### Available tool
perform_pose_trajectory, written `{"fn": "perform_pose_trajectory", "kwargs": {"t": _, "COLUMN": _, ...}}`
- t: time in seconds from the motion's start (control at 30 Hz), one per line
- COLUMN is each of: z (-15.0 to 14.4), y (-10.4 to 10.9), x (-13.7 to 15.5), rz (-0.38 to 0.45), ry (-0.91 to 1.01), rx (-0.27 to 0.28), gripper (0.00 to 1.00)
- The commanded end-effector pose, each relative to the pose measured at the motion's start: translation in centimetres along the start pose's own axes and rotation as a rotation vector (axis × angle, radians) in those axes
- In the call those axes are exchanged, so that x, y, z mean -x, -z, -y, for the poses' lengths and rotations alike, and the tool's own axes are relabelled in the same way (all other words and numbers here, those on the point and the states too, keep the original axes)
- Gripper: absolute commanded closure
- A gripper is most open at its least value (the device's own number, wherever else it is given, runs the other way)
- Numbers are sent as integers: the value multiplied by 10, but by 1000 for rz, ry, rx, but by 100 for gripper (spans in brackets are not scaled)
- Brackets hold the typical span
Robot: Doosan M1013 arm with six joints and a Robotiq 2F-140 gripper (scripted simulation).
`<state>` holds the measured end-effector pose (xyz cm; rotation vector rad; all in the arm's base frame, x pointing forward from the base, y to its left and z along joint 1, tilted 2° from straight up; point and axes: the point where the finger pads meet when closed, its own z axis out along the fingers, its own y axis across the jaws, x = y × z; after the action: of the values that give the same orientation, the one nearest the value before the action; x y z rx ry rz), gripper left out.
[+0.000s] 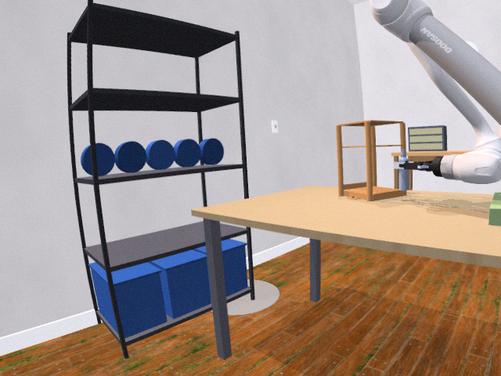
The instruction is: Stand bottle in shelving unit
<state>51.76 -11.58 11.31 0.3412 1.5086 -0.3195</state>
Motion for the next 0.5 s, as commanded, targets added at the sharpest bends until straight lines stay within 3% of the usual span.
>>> {"fn": "perform_pose_trajectory", "kwargs": {"t": 0.0, "z": 3, "y": 0, "x": 0, "rz": 0, "ry": 0, "rx": 0, "gripper": 100}}
{"fn": "perform_pose_trajectory", "kwargs": {"t": 0.47, "z": 11, "y": 0, "x": 0, "rz": 0, "ry": 0, "rx": 0, "gripper": 100}}
